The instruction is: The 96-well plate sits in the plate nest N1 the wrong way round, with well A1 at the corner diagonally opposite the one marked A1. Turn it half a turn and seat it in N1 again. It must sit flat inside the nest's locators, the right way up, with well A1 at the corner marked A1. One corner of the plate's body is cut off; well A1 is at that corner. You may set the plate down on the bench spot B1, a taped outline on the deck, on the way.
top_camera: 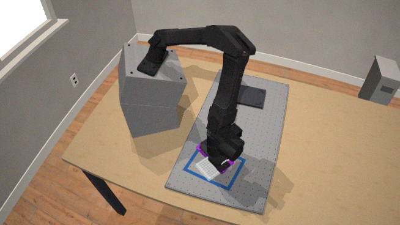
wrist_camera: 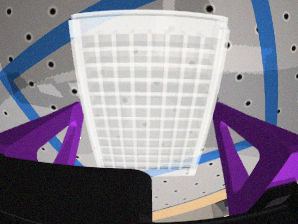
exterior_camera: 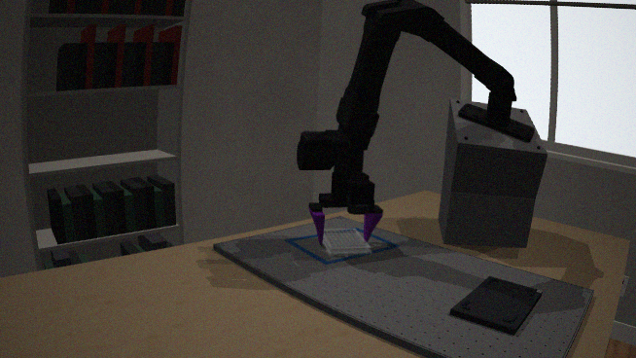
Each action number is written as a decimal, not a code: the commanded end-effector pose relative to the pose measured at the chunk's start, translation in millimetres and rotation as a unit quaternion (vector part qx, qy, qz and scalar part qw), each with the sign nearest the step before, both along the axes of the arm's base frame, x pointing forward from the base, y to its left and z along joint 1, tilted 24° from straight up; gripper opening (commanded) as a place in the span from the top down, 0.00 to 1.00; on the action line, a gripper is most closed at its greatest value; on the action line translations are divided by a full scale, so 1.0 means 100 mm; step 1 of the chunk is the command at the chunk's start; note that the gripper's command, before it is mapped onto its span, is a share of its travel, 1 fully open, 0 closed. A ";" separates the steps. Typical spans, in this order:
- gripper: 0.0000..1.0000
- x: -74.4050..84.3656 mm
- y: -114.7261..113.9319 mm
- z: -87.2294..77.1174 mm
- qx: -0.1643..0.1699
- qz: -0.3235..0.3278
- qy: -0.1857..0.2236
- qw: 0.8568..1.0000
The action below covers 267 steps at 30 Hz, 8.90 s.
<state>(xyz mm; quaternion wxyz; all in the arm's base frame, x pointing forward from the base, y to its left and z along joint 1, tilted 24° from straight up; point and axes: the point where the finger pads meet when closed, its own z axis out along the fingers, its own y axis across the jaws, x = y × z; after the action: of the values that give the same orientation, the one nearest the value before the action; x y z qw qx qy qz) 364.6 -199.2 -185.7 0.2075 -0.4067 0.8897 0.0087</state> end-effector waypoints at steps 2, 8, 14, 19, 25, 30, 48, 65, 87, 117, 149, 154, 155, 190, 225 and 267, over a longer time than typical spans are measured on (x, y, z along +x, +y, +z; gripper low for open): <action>0.00 0.02 -0.04 0.04 -0.003 -0.003 -0.004 1.000; 0.00 0.02 -0.04 0.04 -0.003 -0.003 -0.004 1.000; 0.00 0.02 -0.04 0.04 -0.003 -0.003 -0.004 1.000; 0.00 0.01 -0.04 0.06 -0.003 -0.003 -0.004 1.000; 0.00 -0.03 -0.06 0.16 -0.003 -0.003 -0.004 1.000; 0.00 -0.08 -0.08 0.28 -0.003 -0.003 -0.004 1.000; 0.00 -0.23 -0.16 0.67 -0.003 -0.003 -0.004 1.000; 0.00 -0.27 -0.18 0.76 -0.003 -0.003 -0.004 1.000; 0.00 -0.27 -0.18 0.76 -0.003 -0.003 -0.004 1.000; 0.00 -0.27 -0.18 0.76 0.003 -0.018 -0.001 1.000; 0.00 -0.27 -0.18 0.76 0.168 -0.427 0.080 0.885; 0.00 -0.27 -0.18 0.76 0.194 -0.492 0.093 0.843; 0.00 -0.27 -0.18 0.76 0.199 -0.505 0.096 0.834; 0.00 -0.27 -0.18 0.76 0.257 -0.647 0.124 0.707; 0.00 -0.27 -0.18 0.76 0.326 -0.816 0.159 0.451; 0.00 -0.27 -0.18 0.76 0.367 -0.913 0.180 -0.001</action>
<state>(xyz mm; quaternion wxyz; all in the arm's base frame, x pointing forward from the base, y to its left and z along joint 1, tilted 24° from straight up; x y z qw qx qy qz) 337.7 -212.5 -113.0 -0.0068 0.8852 0.4157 0.2086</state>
